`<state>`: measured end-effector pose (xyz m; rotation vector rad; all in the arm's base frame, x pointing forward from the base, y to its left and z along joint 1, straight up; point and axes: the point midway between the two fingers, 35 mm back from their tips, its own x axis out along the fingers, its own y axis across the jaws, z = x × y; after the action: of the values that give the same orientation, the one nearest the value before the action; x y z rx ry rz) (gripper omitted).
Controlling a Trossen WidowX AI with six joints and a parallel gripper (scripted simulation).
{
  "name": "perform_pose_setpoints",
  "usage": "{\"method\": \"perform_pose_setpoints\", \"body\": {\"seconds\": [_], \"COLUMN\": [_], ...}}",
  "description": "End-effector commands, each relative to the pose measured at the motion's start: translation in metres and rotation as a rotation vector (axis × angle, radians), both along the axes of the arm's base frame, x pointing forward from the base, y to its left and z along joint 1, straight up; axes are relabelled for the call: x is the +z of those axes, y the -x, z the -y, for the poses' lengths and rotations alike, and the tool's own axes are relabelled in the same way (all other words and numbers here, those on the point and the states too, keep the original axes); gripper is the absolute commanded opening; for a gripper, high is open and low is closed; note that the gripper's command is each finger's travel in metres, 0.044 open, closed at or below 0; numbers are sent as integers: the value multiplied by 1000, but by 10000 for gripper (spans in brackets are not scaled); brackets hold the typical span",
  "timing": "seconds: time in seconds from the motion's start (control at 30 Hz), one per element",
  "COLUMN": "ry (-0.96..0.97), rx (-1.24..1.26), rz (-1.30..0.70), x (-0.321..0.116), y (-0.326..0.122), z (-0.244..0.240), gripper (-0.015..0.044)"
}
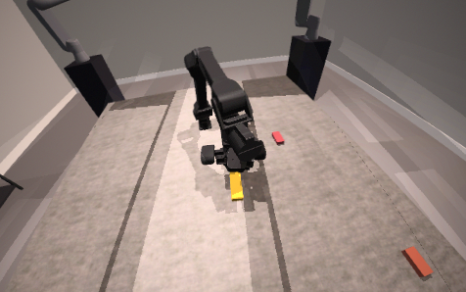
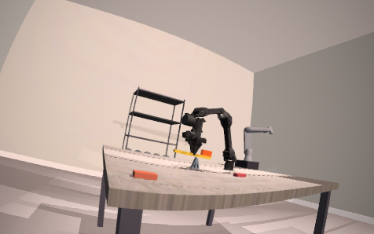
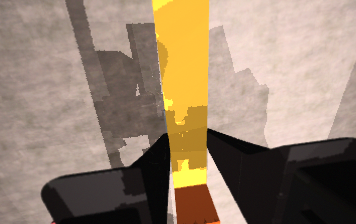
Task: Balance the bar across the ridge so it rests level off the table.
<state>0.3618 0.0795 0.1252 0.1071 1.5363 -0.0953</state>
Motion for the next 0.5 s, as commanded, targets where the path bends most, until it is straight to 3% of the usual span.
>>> {"method": "perform_pose_setpoints", "body": {"seconds": [0.0, 0.47], "ry": [-2, -2], "rx": [-5, -5], "rz": [1, 1], "x": [0, -2], "y": [0, 0], "z": [0, 0], "gripper": [0, 0]}}
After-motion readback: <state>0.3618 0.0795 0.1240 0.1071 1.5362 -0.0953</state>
